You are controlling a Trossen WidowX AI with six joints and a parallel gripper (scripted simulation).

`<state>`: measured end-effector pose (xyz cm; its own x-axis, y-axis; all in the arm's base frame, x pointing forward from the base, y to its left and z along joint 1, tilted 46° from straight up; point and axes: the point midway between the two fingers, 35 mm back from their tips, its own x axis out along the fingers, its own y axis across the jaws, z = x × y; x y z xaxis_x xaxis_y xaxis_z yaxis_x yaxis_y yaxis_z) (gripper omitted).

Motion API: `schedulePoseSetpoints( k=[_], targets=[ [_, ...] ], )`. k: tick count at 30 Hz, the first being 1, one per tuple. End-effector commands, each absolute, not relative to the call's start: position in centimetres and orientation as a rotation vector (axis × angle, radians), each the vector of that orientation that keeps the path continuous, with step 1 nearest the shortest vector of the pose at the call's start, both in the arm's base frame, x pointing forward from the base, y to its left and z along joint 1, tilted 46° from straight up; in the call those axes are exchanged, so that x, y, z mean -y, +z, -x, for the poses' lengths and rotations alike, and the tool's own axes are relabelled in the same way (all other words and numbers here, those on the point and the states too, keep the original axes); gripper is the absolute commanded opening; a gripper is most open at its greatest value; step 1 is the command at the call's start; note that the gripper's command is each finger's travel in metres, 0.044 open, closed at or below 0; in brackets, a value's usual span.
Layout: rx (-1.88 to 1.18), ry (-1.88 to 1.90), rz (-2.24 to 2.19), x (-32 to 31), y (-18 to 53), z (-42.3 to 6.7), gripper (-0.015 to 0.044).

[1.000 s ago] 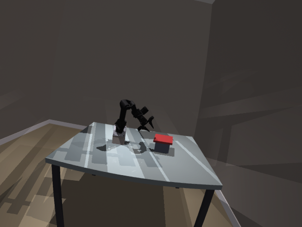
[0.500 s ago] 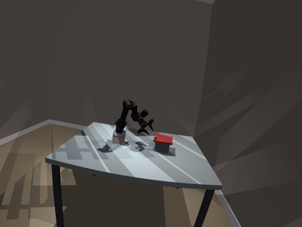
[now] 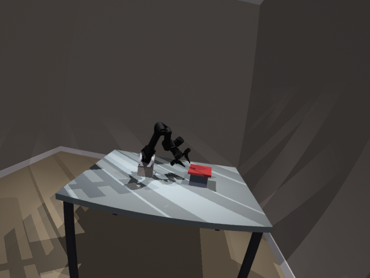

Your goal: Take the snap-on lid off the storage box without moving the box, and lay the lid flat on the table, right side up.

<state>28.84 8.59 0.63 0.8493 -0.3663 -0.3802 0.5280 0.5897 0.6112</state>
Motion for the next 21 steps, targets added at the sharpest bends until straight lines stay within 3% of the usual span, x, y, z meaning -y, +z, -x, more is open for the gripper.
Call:
schedulePoseSetpoints(
  k=[1, 21],
  targets=[
    [-0.227, -0.525, -0.778, -8.4, 0.3, -29.4, 0.0235],
    [-0.214, -0.515, -0.773, -6.8, -0.7, -32.1, 0.0235]
  ],
)
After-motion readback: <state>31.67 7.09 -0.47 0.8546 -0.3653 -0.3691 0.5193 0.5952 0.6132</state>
